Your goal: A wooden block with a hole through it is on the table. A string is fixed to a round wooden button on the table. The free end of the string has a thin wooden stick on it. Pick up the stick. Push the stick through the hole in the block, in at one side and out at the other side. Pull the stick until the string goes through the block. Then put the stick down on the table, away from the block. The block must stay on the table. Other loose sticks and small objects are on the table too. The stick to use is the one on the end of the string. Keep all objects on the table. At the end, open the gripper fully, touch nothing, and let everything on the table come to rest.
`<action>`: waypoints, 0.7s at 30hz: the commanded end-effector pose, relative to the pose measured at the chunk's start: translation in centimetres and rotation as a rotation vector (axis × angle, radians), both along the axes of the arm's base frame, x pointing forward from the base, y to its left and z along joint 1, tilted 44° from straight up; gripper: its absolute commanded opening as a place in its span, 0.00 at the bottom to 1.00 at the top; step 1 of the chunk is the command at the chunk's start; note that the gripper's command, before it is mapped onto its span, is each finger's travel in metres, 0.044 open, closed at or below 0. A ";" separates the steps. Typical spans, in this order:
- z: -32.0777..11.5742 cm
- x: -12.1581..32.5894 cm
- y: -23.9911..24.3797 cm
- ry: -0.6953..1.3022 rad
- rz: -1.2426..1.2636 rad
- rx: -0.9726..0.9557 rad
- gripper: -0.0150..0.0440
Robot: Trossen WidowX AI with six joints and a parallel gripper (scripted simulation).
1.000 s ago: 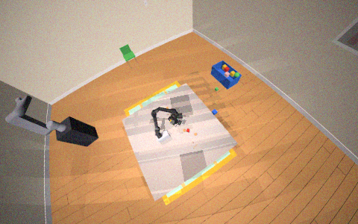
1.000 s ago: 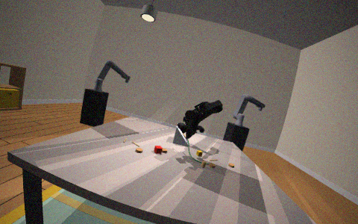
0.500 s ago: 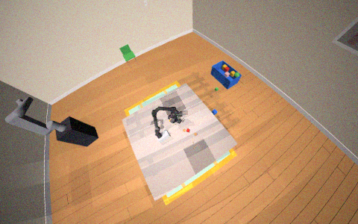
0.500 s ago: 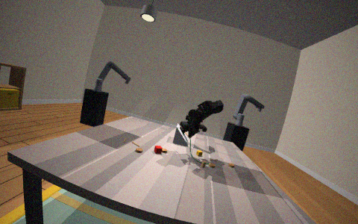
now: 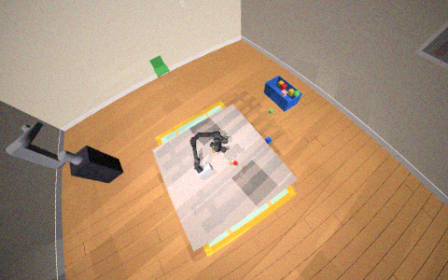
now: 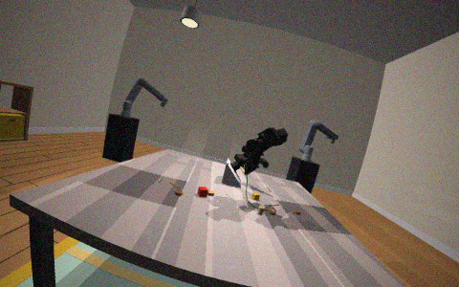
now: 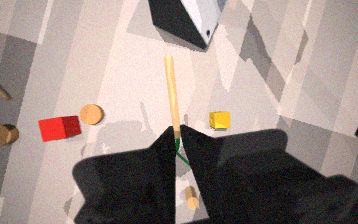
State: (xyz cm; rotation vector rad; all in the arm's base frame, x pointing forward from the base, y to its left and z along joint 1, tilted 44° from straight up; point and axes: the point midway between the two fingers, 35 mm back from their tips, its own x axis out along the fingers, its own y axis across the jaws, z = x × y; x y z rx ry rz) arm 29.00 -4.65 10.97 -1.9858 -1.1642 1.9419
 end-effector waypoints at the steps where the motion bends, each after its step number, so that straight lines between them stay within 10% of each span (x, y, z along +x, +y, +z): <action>1: 0.7 0.2 -0.1 0.012 0.007 -0.014 0.25; 21: 2.5 -1.6 1.7 -0.091 0.133 -0.035 0.25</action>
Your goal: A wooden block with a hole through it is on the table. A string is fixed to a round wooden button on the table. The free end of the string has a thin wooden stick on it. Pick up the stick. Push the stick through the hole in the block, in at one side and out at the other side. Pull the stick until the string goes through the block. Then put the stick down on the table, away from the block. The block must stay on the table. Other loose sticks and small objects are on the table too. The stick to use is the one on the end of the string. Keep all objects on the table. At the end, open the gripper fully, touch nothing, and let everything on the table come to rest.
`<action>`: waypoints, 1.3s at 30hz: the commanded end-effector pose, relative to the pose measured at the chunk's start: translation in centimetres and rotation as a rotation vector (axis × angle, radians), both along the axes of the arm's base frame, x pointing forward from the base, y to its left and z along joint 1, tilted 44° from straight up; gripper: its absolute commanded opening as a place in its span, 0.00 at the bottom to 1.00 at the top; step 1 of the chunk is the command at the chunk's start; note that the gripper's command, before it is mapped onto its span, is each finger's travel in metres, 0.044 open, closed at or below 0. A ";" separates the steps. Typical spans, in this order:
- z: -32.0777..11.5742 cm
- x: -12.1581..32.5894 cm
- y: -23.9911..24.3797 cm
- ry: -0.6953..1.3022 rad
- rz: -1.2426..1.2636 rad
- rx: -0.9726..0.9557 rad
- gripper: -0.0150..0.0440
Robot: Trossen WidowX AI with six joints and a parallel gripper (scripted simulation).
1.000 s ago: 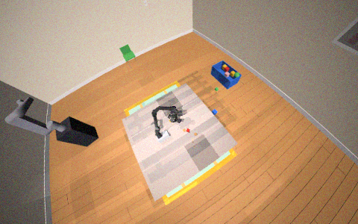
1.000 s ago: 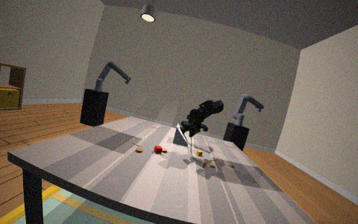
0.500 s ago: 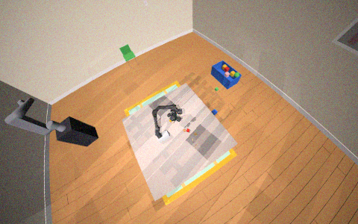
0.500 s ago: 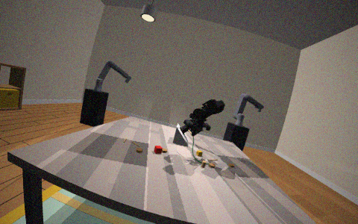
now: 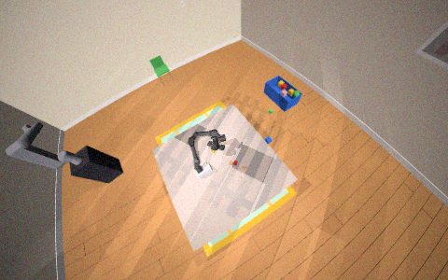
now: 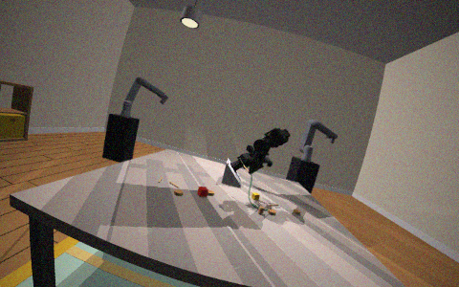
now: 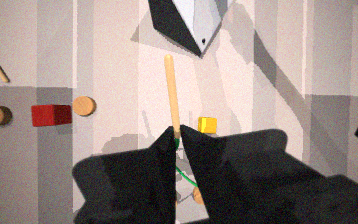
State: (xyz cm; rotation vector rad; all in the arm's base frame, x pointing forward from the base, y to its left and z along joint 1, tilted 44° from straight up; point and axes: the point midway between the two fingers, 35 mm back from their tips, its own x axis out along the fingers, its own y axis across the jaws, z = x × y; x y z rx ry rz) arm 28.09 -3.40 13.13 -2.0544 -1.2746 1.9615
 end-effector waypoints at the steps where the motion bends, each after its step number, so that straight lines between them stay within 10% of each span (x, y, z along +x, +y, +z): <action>1: 0.4 -0.8 0.6 -0.036 0.049 -0.010 0.25; 39: 3.9 -4.2 5.0 -0.297 0.337 -0.057 0.25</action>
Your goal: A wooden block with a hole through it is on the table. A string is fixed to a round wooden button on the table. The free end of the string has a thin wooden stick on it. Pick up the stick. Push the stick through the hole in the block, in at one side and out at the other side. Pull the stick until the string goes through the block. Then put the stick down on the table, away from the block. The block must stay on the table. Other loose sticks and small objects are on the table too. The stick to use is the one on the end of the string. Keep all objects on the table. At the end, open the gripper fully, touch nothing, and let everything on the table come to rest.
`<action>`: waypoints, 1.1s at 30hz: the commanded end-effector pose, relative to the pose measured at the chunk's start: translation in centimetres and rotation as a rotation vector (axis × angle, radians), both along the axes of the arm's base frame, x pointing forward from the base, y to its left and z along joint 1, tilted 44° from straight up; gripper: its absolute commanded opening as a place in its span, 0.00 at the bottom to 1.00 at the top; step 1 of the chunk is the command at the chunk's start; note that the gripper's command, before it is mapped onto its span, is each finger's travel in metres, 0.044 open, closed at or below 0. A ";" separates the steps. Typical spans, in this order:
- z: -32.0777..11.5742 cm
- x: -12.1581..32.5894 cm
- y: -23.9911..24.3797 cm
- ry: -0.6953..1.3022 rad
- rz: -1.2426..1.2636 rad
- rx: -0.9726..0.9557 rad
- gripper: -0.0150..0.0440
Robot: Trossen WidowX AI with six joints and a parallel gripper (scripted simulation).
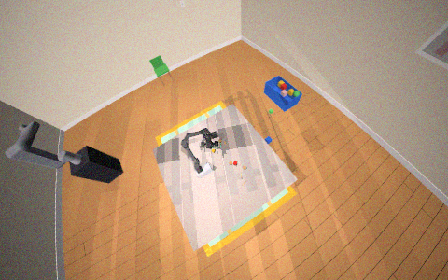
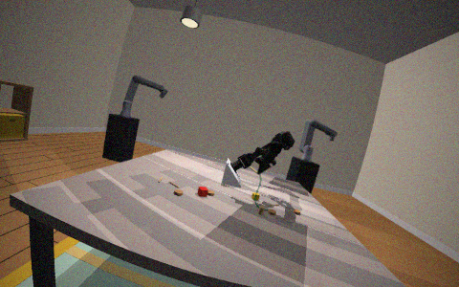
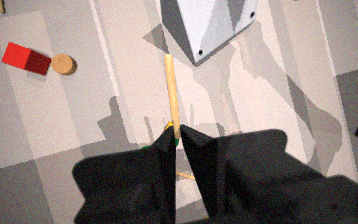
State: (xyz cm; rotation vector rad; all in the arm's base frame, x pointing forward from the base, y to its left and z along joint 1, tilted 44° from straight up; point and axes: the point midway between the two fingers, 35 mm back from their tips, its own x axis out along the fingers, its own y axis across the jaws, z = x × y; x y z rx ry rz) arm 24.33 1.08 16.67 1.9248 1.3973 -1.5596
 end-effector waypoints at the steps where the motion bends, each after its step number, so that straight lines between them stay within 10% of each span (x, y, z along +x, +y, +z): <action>1: 0.5 -0.6 0.7 -0.041 0.048 -0.012 0.25; 33: 3.9 -1.7 4.4 -0.259 0.275 -0.050 0.25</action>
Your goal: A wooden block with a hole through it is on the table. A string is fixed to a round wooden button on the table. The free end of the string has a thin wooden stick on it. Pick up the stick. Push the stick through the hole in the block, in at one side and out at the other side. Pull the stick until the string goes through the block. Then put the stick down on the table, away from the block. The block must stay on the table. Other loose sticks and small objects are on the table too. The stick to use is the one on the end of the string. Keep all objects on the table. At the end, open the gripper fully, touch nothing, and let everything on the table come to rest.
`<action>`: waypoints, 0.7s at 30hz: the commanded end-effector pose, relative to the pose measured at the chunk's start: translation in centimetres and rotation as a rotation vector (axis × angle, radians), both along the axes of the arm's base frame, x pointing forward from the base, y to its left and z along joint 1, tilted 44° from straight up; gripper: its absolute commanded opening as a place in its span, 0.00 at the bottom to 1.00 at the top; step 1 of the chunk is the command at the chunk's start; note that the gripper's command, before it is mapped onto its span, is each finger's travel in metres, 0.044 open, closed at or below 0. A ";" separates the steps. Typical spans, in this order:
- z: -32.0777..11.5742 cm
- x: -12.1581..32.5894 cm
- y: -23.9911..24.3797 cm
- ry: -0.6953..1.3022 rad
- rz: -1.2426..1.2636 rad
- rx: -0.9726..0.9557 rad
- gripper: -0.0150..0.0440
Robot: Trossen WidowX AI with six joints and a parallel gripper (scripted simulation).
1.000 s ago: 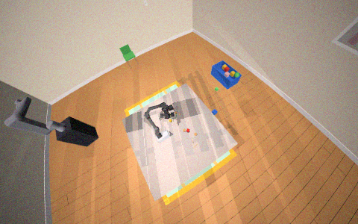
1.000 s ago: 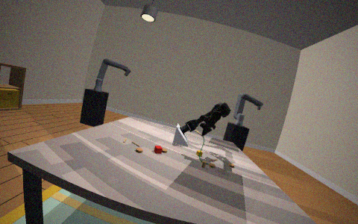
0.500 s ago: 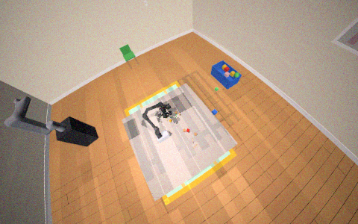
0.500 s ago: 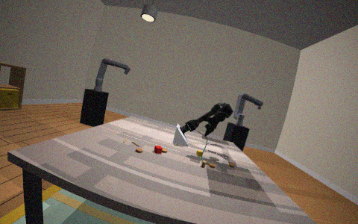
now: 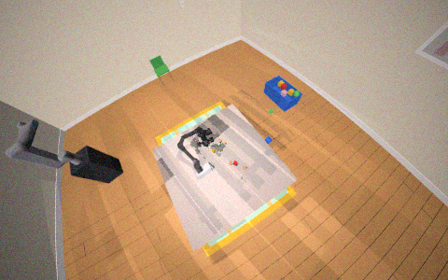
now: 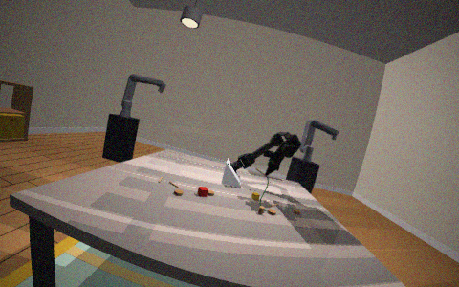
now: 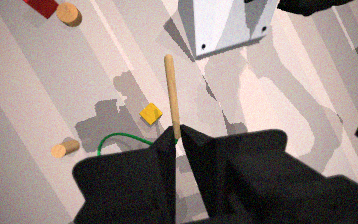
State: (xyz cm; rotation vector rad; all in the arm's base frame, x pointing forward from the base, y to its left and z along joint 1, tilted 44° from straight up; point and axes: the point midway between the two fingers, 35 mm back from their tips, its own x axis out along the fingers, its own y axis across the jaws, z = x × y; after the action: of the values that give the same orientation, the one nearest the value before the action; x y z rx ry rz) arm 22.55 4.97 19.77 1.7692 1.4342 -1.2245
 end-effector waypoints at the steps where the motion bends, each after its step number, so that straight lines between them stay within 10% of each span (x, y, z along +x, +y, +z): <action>1: 0.9 0.0 0.6 -0.054 0.045 -0.013 0.25; 21: 3.3 -0.5 3.0 -0.194 0.186 -0.028 0.25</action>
State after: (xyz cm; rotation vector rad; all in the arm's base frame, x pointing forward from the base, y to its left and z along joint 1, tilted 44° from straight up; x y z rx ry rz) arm 22.12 7.77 22.53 1.6593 1.4357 -0.9841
